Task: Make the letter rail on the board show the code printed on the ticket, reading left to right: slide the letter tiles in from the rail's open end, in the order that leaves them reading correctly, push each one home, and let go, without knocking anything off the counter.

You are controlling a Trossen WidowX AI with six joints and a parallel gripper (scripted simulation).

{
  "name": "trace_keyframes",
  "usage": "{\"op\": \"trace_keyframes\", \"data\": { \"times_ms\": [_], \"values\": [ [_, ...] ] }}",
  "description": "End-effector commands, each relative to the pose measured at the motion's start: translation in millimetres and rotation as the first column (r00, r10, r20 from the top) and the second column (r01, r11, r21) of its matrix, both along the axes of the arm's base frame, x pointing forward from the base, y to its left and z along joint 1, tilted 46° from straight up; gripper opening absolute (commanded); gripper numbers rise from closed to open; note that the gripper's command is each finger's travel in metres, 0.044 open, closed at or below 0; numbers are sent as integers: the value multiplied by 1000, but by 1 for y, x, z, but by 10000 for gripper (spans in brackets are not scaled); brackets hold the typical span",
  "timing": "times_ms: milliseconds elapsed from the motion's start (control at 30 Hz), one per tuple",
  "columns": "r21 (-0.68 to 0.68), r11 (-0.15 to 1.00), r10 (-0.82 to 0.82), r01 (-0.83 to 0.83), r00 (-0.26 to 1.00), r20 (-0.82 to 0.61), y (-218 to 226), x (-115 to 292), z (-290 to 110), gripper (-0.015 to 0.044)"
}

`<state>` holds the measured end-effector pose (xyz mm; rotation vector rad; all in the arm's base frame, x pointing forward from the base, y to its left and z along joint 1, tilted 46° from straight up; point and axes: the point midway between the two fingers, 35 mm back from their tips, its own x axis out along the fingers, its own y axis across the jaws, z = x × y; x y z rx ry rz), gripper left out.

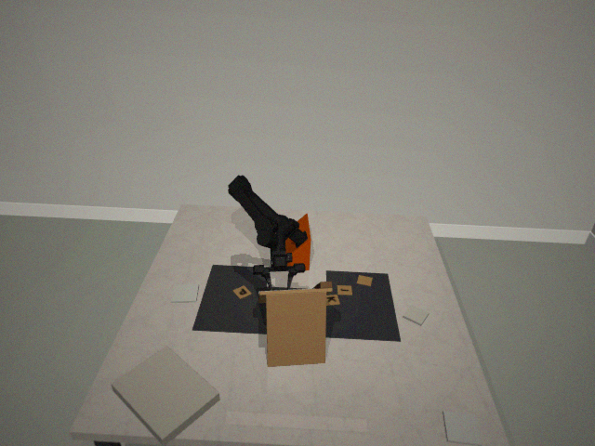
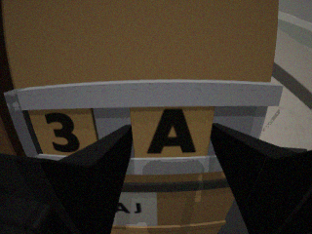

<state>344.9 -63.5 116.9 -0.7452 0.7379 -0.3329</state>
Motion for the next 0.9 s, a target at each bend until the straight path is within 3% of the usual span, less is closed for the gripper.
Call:
{"op": "trace_keyframes", "data": {
  "times_ms": [0, 667, 867],
  "values": [
    [2, 1000, -3, 3, 1000, -5, 2, 0, -5, 0],
    [2, 1000, -3, 3, 1000, -5, 11, 0, -14, 0],
    [1, 1000, 2, -2, 1000, -3, 11, 0, -12, 157]
  ]
}}
